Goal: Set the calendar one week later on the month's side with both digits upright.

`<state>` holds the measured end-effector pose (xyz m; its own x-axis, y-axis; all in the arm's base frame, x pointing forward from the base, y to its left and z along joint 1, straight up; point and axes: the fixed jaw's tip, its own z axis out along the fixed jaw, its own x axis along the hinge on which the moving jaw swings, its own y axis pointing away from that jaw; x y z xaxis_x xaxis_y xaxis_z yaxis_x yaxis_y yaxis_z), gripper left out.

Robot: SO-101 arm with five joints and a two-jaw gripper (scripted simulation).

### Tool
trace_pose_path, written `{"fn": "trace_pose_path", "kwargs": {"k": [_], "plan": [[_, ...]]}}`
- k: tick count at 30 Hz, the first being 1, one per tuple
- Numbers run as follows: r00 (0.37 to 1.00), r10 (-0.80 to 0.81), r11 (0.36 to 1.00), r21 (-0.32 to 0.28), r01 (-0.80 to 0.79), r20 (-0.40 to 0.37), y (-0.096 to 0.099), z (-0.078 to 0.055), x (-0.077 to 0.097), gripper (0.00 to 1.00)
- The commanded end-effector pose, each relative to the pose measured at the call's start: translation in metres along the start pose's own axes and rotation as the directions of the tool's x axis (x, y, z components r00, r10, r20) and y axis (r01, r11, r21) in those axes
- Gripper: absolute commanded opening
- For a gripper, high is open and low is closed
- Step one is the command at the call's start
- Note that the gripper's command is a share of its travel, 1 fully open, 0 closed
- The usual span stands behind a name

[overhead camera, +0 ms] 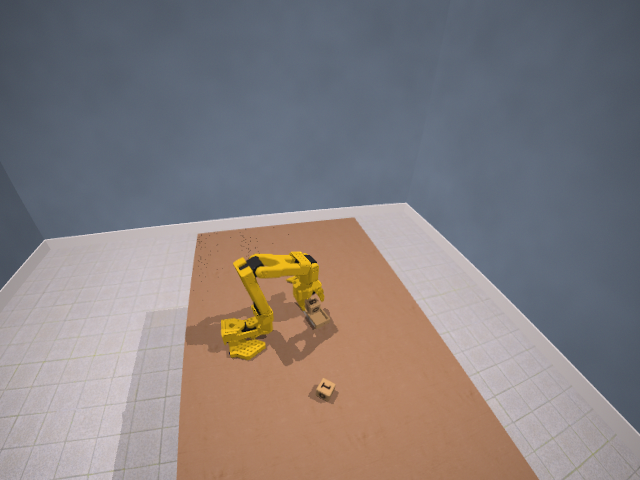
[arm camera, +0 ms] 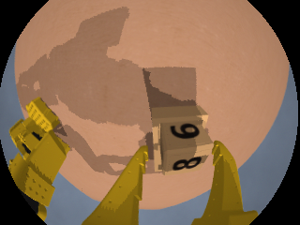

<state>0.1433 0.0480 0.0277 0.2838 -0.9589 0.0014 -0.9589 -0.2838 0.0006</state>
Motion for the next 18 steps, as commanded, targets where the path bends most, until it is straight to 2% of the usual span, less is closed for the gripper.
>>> {"fn": "trace_pose_path", "kwargs": {"k": [1,18], "plan": [[1.000,0.001,1.000,0.019,-0.001,0.002,-0.0032,-0.0014,-0.0014,0.33],[1.000,0.001,1.000,0.019,-0.001,0.002,-0.0087,-0.0015,-0.0015,0.24]]}}
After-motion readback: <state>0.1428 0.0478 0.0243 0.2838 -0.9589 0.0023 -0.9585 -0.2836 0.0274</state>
